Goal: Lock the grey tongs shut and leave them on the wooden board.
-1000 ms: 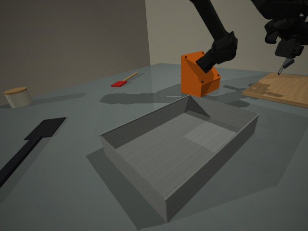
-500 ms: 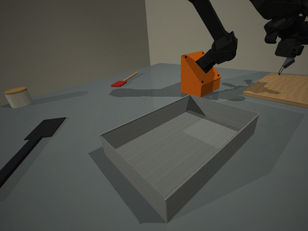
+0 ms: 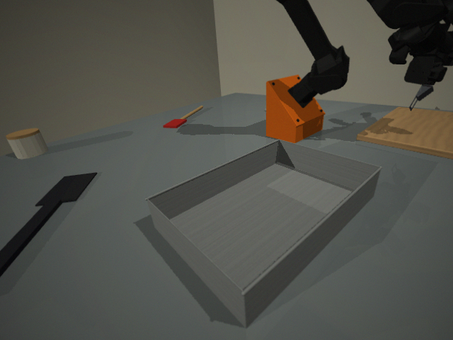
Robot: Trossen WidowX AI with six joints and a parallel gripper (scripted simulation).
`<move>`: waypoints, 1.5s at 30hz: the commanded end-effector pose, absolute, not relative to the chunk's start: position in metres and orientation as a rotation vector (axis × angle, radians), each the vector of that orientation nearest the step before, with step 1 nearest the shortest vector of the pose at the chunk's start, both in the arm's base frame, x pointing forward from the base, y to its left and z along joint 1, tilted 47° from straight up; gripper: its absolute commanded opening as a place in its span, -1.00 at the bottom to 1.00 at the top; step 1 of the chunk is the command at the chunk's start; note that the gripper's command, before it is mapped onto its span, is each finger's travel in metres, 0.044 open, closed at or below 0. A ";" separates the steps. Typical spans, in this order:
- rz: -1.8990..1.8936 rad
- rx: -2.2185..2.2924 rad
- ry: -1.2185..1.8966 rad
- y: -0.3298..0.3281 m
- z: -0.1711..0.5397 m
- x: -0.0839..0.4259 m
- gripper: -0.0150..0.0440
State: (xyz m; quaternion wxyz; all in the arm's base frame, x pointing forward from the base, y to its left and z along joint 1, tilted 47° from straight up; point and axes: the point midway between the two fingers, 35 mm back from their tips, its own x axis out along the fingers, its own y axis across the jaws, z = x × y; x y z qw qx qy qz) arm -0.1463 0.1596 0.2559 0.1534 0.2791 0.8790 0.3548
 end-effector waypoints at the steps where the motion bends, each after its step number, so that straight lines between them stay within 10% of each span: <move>1: 1.032 0.792 2.525 0.158 0.257 -0.147 -1.00; 45: 0.168 0.850 1.831 0.172 0.228 -0.160 -1.00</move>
